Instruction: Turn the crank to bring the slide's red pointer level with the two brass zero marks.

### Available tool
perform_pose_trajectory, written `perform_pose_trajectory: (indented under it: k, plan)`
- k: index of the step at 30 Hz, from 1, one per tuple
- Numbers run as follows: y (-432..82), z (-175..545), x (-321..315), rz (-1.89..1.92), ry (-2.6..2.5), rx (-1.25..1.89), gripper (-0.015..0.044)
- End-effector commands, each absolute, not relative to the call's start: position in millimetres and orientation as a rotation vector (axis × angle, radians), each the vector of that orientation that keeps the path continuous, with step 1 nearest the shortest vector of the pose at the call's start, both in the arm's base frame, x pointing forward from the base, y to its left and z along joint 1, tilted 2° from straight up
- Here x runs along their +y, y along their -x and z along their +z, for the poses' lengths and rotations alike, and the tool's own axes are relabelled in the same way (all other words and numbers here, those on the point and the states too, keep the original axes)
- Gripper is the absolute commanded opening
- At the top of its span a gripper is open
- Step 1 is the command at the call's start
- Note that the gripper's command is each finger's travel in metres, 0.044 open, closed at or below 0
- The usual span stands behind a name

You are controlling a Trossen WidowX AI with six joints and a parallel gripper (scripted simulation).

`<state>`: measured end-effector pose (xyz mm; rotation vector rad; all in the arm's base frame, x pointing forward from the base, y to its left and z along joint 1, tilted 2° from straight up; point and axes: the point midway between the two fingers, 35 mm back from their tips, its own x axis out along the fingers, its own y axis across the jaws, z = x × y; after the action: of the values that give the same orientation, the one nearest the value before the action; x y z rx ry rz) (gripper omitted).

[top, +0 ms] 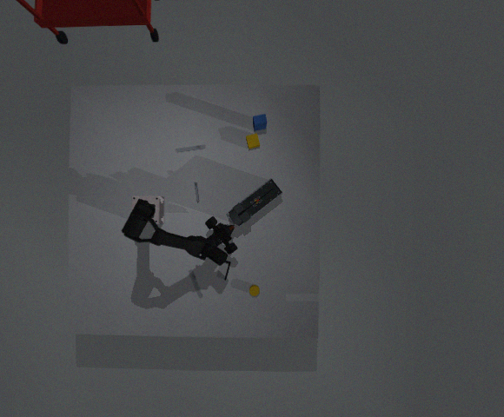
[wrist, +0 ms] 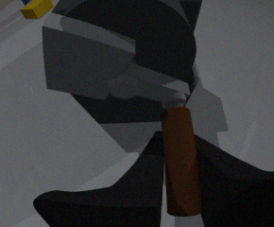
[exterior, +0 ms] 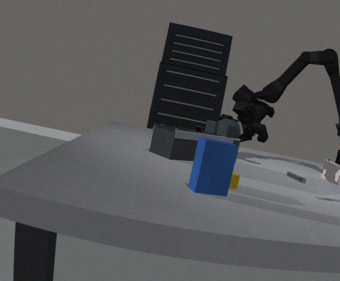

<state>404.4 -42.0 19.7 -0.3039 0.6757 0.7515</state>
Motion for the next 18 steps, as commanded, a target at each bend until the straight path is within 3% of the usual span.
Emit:
perform_pose_trajectory:
  k: [1, 18]
  plan:
    - [-401.5, 11.6, -38.1, 0.759, 0.295, 0.698, 0.0000]
    - [-400.8, 10.5, -37.3, 0.759, 0.294, 0.698, 0.0000]
